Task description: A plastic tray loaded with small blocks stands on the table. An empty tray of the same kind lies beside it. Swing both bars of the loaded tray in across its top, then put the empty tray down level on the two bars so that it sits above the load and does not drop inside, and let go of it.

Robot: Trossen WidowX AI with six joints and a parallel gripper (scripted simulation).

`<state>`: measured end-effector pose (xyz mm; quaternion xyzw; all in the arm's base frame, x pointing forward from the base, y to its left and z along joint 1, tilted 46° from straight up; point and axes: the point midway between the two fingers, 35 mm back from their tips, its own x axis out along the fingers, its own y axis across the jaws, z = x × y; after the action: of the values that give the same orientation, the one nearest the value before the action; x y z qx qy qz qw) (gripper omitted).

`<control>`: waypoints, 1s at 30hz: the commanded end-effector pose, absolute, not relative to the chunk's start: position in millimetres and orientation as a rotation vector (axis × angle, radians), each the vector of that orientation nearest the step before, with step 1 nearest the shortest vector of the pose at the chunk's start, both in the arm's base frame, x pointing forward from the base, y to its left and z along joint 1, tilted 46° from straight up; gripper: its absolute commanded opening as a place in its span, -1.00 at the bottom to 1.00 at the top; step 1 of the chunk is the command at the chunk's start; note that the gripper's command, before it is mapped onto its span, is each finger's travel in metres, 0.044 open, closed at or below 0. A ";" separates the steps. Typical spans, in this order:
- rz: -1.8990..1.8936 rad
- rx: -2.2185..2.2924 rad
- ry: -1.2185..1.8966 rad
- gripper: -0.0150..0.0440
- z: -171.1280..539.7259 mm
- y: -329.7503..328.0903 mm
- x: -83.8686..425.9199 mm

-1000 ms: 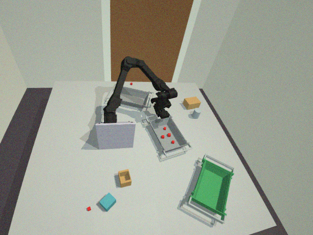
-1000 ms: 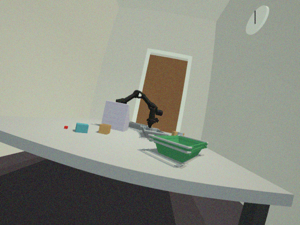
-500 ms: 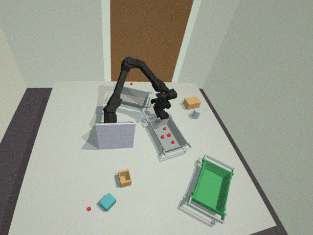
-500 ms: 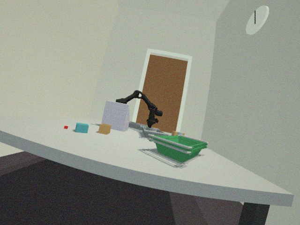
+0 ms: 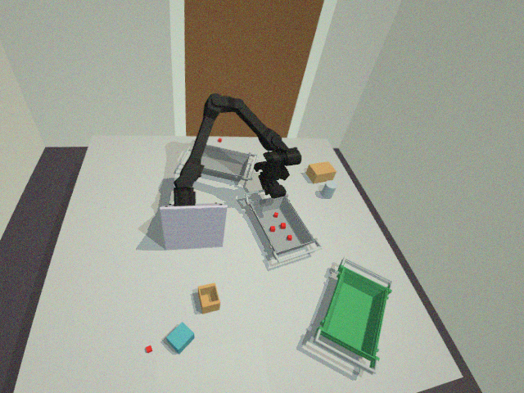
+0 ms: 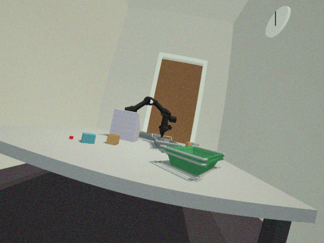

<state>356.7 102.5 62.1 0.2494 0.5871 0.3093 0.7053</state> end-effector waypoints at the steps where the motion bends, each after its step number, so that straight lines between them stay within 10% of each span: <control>1: 0.661 0.543 1.309 -0.21 53.0 86.7 360.2; 30: 0.659 0.541 1.310 -0.21 44.5 42.5 363.5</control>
<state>362.1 49.9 29.1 0.2475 0.5969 0.2930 0.7047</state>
